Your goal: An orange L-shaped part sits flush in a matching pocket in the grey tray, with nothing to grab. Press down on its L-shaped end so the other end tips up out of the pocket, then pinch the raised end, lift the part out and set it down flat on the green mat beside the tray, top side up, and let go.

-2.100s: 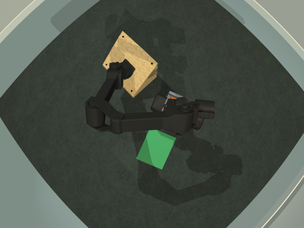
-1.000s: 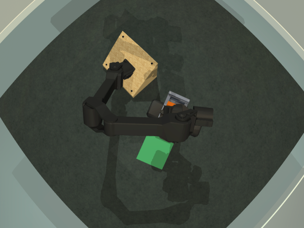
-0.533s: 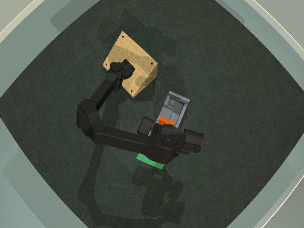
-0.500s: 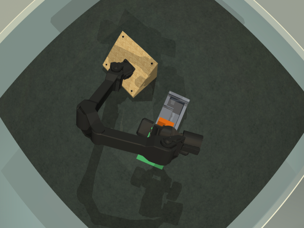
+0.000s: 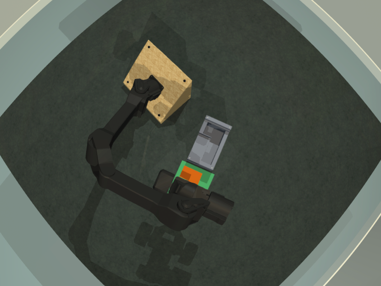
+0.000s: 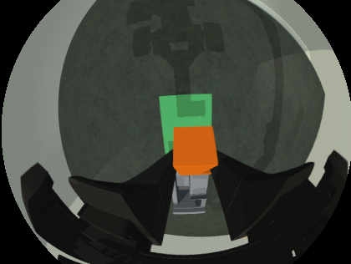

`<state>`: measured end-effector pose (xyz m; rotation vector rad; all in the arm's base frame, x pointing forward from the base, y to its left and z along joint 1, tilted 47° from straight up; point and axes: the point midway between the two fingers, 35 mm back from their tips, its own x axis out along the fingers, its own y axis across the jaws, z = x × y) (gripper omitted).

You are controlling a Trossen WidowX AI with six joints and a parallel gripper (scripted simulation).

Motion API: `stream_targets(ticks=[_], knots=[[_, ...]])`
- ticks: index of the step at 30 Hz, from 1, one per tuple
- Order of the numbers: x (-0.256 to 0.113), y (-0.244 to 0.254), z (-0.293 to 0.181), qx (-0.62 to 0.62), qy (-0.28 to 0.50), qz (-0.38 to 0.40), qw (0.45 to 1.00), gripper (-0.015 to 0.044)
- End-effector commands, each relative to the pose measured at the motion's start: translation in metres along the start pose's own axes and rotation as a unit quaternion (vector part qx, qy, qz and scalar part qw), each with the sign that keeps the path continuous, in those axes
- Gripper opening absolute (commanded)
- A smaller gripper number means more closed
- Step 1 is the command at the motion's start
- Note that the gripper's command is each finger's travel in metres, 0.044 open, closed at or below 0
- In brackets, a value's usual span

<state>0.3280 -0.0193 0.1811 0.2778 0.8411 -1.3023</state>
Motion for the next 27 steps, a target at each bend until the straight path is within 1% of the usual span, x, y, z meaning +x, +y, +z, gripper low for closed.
stream_targets(ticks=[1,27], knots=[[-0.001,-0.001,0.004,-0.005,-0.002,0.002,1.000,0.0000],[0.037,0.000,0.005,-0.004,-0.003,0.002,1.000,0.0000]])
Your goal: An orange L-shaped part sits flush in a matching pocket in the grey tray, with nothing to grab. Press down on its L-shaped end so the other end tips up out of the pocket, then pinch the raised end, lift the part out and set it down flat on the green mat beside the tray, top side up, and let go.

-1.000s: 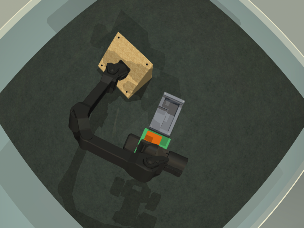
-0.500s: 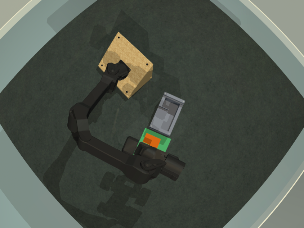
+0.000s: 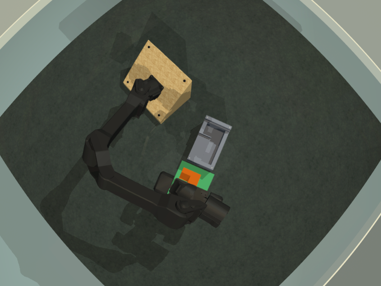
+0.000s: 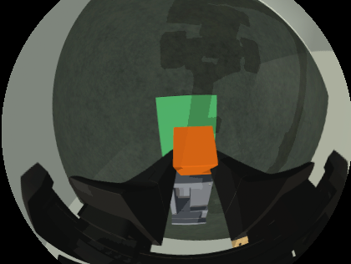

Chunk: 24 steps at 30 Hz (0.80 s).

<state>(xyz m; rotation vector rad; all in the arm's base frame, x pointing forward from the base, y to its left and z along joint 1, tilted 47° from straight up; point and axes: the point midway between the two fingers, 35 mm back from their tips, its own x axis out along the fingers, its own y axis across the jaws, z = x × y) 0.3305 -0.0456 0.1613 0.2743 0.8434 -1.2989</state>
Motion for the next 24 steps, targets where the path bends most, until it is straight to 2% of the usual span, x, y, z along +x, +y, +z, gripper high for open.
stream_targets(ticks=[1,24], knots=[[0.006,-0.001,0.001,-0.002,-0.002,0.001,1.000,0.0000],[0.043,-0.001,0.001,-0.002,-0.003,0.001,1.000,0.0000]])
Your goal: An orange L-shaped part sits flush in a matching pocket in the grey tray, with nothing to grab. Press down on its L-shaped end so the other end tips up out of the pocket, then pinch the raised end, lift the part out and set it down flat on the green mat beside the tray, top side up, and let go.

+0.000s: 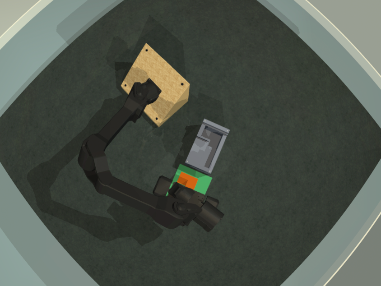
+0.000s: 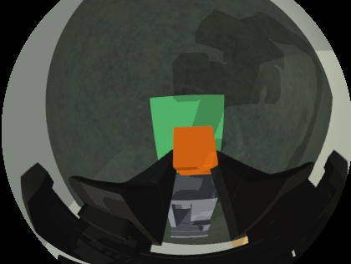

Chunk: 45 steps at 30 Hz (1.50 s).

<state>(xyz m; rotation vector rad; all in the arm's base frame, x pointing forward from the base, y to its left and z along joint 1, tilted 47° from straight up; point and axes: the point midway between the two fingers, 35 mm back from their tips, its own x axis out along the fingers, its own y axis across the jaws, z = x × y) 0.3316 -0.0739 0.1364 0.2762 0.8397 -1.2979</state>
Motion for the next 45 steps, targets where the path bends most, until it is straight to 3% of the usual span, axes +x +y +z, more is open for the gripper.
stream_targets(ticks=[1,12,22,27,32,45], knots=[[0.006,-0.001,0.000,-0.003,-0.002,0.000,1.000,0.0000],[0.010,-0.001,0.000,-0.001,0.000,0.000,1.000,0.0000],[0.007,0.000,0.000,-0.001,0.000,0.000,1.000,0.0263],[-0.032,0.003,0.000,-0.006,-0.001,0.003,1.000,0.0394],[-0.078,-0.001,-0.001,-0.013,-0.005,0.006,1.000,0.0400],[-0.072,0.002,0.000,-0.013,-0.008,0.013,1.000,0.0400]])
